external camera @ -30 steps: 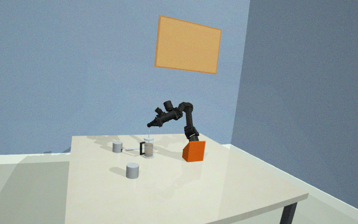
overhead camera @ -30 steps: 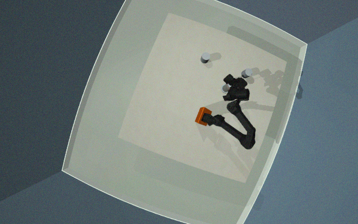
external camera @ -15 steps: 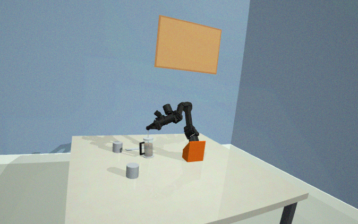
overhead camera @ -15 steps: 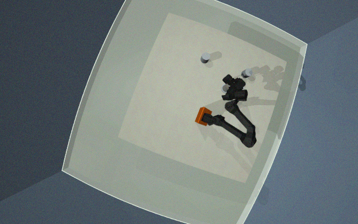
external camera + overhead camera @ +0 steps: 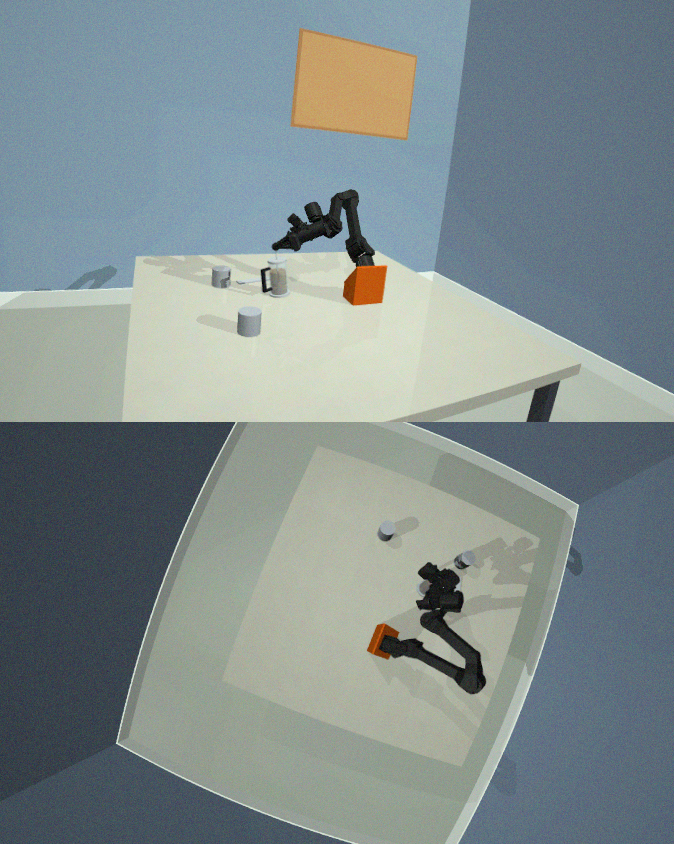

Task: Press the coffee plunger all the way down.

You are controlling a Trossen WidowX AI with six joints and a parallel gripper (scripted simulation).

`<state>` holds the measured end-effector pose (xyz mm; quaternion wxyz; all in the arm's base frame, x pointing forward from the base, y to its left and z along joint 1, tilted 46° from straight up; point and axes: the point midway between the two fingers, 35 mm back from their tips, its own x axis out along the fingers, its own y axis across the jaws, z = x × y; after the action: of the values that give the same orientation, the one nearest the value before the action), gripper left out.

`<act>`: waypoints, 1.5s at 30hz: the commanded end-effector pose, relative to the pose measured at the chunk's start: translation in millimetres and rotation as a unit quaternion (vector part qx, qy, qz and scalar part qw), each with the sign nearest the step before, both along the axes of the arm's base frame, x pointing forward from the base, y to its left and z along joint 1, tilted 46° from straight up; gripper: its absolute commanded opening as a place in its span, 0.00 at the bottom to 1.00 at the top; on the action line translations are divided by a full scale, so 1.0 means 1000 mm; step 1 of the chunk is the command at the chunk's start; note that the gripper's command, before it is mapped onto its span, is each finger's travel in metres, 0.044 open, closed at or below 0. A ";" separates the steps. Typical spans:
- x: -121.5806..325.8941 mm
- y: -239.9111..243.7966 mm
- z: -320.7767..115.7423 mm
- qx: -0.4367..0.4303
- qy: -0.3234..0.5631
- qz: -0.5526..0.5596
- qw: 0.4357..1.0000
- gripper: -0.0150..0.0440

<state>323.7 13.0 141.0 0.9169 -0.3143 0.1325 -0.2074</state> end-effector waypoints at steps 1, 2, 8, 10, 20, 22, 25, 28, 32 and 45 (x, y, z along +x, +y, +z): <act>-0.002 -0.015 -0.016 -0.016 0.028 -0.021 0.999 0.46; -0.001 -0.015 -0.016 -0.016 0.028 -0.021 0.999 0.46; 0.003 -0.015 -0.016 -0.016 0.028 -0.021 0.999 0.46; 0.004 -0.014 -0.016 -0.016 0.028 -0.021 0.999 0.46; 0.007 -0.013 -0.016 -0.016 0.027 -0.021 0.999 0.46; 0.007 -0.013 -0.016 -0.016 0.027 -0.021 0.999 0.46; 0.008 -0.013 -0.016 -0.016 0.027 -0.021 0.999 0.46; 0.009 -0.012 -0.016 -0.016 0.027 -0.021 0.999 0.46; 0.009 -0.012 -0.016 -0.016 0.027 -0.021 0.999 0.46; 0.011 -0.011 -0.016 -0.016 0.027 -0.021 0.999 0.46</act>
<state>335.0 4.1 127.5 0.9057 -0.3293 0.1557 -0.2170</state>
